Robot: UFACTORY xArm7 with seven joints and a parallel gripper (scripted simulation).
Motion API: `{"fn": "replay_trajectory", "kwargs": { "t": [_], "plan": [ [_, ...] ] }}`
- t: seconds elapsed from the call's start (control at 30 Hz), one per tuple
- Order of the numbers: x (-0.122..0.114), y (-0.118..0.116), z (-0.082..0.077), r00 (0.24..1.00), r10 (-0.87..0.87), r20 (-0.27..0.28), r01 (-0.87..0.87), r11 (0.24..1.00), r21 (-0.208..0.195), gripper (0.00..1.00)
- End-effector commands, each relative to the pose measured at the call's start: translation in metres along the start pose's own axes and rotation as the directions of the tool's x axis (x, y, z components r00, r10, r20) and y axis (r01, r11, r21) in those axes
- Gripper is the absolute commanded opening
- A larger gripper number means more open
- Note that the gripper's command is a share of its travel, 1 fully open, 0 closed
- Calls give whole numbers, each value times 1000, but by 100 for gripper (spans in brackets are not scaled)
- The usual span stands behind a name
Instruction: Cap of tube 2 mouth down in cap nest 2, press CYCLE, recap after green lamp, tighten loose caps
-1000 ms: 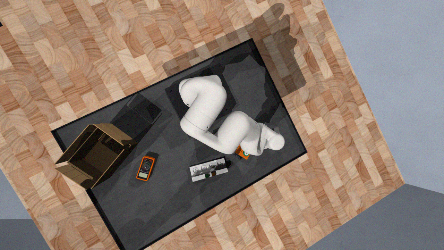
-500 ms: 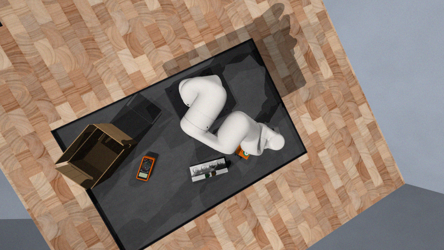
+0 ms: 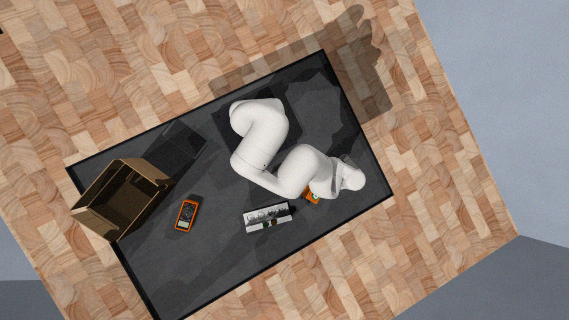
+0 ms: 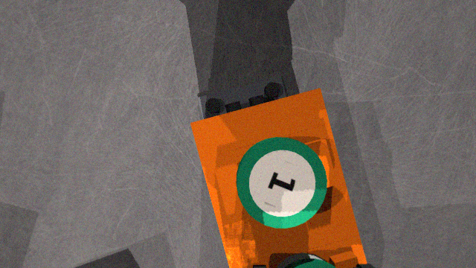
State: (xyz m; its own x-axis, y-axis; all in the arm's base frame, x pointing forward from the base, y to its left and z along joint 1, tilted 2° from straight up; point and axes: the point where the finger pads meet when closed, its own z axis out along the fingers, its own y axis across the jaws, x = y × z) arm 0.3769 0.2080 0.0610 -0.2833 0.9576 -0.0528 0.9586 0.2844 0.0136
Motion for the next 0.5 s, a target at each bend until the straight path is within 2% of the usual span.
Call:
{"fn": "replay_trajectory", "kwargs": {
  "t": [0.0, 0.17, 0.23, 0.47],
  "plan": [
    [0, 1, -1, 963, -268, -23, 268, 963, -3, 0],
    [0, 1, -1, 869, -494, -21, 494, 869, -9, 0],
    [0, 1, -1, 869, -494, -21, 494, 869, -9, 0],
    [0, 1, -2, 644, -765, -17, 765, 644, -15, 0]
  ]
}}
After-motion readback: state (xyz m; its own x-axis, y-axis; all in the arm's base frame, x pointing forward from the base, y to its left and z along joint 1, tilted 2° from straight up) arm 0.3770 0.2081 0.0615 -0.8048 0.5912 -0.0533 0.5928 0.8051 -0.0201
